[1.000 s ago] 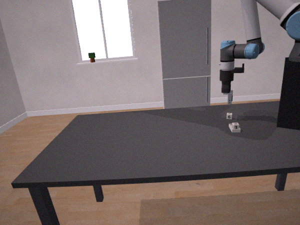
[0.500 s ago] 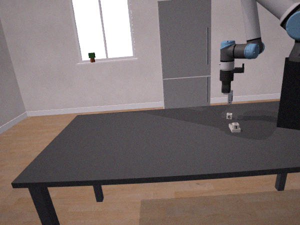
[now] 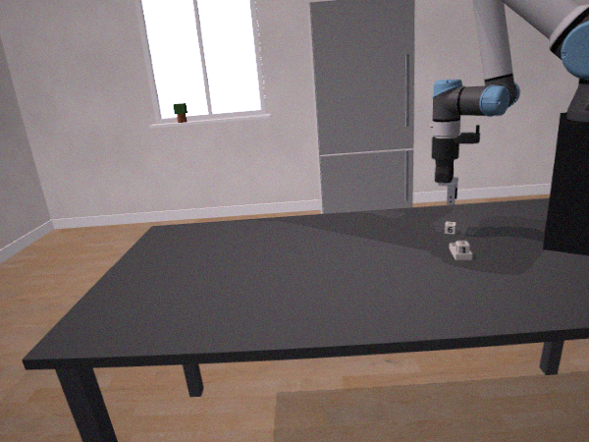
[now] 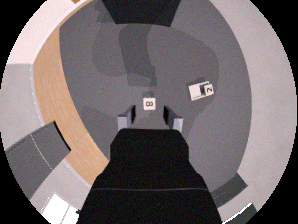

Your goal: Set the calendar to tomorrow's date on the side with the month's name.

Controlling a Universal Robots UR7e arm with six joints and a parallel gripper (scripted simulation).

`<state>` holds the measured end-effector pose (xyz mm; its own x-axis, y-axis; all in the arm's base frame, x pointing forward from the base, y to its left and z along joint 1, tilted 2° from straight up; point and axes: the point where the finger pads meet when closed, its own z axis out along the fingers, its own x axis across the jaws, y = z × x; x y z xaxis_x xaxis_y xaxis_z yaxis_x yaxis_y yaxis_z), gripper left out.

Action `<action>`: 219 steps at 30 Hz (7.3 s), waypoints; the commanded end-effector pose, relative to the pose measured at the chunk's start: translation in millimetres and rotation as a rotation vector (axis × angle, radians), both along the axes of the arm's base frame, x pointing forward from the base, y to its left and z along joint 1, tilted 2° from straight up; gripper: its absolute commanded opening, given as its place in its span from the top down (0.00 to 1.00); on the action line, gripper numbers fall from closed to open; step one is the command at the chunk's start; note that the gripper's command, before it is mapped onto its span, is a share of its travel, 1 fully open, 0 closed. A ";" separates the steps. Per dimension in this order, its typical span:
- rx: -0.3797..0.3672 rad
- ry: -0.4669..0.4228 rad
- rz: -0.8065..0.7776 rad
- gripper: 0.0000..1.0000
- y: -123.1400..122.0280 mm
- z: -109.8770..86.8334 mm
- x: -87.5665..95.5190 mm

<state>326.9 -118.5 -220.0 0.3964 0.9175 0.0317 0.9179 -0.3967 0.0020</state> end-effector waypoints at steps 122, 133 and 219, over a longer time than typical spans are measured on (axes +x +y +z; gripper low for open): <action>0.022 0.042 -1.528 0.13 0.4 -24.1 -0.2; 0.022 0.042 -1.528 0.13 0.9 -38.2 0.1; 0.022 0.042 -1.528 0.13 0.8 -24.9 0.1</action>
<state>326.7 -117.0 -253.8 0.9339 -0.3576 0.0037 -0.3573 -0.9334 -0.0314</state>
